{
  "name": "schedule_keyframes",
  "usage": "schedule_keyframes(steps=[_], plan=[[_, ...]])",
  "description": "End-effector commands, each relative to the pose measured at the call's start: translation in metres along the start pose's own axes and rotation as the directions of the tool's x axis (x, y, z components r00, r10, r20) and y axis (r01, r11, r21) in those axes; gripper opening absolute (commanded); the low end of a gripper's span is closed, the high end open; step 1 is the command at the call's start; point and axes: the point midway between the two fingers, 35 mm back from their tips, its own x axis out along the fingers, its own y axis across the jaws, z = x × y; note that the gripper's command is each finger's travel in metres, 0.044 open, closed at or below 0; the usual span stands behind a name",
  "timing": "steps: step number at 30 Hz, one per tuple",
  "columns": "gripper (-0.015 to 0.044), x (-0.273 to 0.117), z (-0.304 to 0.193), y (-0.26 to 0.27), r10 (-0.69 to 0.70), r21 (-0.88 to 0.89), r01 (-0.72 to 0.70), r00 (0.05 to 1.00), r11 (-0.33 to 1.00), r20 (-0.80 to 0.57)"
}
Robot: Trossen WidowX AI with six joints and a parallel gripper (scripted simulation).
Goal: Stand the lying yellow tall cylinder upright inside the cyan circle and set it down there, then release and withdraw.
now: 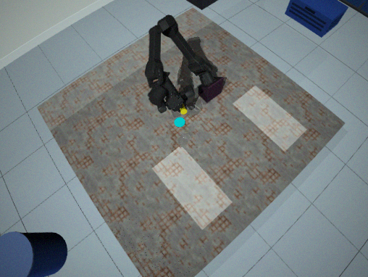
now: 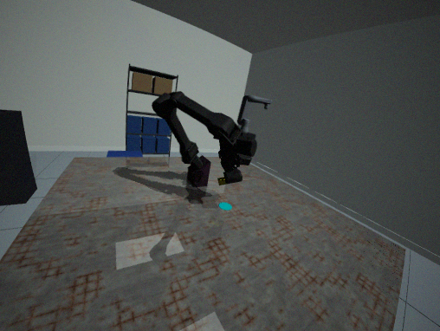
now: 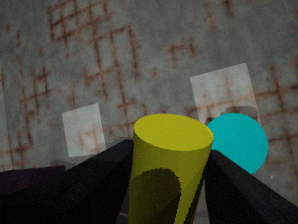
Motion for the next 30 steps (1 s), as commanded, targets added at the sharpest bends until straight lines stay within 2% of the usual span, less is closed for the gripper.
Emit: schedule_keyframes(steps=[1,30], plan=[[0.0105,0.0016,-0.0011,0.0011,0.016,-0.005,-0.016,1.000,1.000,0.024],[0.0105,0.0062,-0.0028,0.0029,0.092,-0.035,-0.086,0.971,0.996,0.222]])
